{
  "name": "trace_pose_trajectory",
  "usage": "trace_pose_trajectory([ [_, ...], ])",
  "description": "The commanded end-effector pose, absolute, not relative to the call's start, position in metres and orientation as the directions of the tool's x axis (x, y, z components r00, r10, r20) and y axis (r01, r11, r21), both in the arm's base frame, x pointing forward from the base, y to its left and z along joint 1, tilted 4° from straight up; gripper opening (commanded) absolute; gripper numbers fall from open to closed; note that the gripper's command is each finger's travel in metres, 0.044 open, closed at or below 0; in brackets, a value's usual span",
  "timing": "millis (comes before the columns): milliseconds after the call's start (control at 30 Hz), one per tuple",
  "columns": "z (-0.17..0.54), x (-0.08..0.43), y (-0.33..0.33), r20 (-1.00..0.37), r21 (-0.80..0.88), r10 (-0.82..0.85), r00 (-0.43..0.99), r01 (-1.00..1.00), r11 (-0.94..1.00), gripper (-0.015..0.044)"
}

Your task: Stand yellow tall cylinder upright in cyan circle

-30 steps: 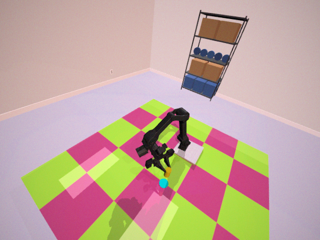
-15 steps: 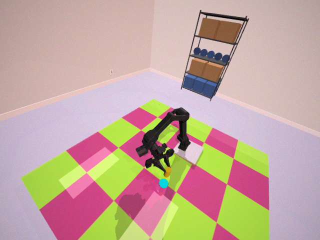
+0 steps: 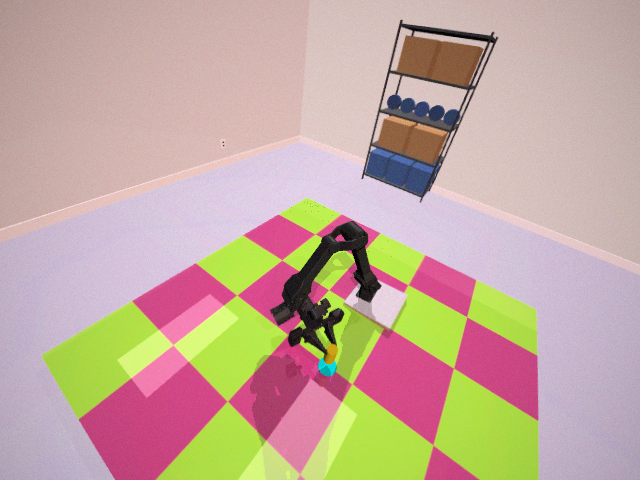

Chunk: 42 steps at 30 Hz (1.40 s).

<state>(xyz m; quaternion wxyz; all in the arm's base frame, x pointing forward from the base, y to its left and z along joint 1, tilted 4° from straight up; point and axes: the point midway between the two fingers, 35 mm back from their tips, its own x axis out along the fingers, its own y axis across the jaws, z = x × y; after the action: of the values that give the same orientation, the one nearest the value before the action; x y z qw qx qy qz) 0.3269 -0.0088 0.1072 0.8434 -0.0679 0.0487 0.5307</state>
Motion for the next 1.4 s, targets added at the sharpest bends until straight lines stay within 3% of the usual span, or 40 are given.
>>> trace_pose_trajectory([
  [0,0.087,0.325,-0.010,-0.154,-0.060,0.888,0.433,-0.901,0.429,0.0105],
  [767,0.054,0.326,-0.011,-0.153,-0.056,0.889,0.432,-0.902,0.429,0.0105],
  [1133,0.054,0.326,-0.011,-0.153,-0.056,0.889,0.432,-0.902,0.429,0.0394],
  [1367,0.066,0.327,-0.011,-0.153,-0.057,0.889,0.432,-0.902,0.429,0.0400],
])
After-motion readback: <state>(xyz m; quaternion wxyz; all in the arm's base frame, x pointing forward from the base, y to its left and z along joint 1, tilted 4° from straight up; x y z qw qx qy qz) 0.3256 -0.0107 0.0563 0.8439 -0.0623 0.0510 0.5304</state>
